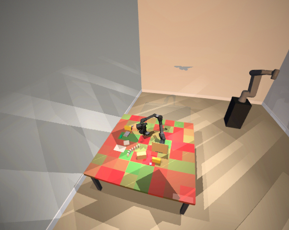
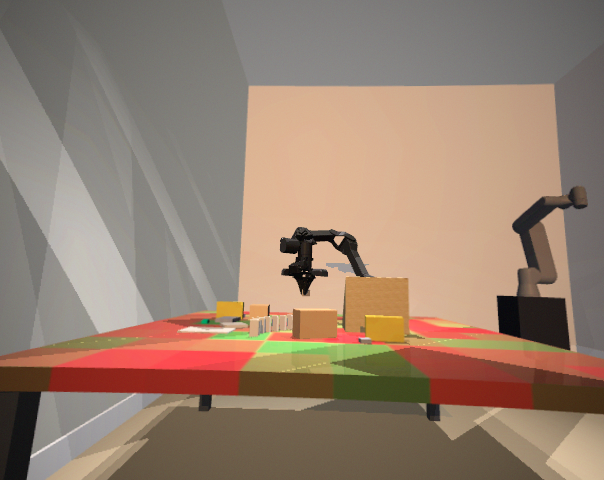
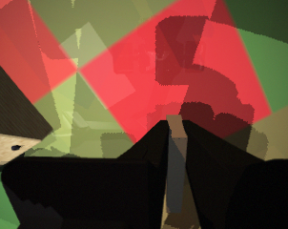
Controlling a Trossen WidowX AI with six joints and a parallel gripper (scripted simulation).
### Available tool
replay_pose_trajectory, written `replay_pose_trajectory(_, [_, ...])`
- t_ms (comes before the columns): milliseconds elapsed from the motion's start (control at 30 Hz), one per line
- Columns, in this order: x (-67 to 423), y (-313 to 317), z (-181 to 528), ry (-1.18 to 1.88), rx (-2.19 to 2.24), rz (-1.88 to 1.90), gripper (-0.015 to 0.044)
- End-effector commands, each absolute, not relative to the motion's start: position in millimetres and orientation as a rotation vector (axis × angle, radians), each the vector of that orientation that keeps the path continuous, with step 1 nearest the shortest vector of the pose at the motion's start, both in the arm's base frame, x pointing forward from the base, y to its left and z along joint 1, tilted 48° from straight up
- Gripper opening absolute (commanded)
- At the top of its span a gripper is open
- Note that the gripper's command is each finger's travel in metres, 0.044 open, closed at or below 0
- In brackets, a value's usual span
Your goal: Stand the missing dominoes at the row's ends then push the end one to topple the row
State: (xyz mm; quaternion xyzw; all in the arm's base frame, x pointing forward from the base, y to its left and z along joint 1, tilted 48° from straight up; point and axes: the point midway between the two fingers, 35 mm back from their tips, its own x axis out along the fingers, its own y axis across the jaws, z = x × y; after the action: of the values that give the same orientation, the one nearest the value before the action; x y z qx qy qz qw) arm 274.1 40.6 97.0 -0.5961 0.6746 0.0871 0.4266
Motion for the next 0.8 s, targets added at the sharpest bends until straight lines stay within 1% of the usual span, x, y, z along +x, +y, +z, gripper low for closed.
replay_pose_trajectory(0, [272, 38, 107, 1.69, -1.437, 0.169, 0.0022])
replay_pose_trajectory(167, [251, -6, 156, 1.593, -1.092, -0.193, 0.0022])
replay_pose_trajectory(400, [198, -63, 209, 1.372, -0.596, -0.662, 0.0022])
replay_pose_trajectory(767, [188, -70, 206, 1.356, -0.483, -0.689, 0.0022])
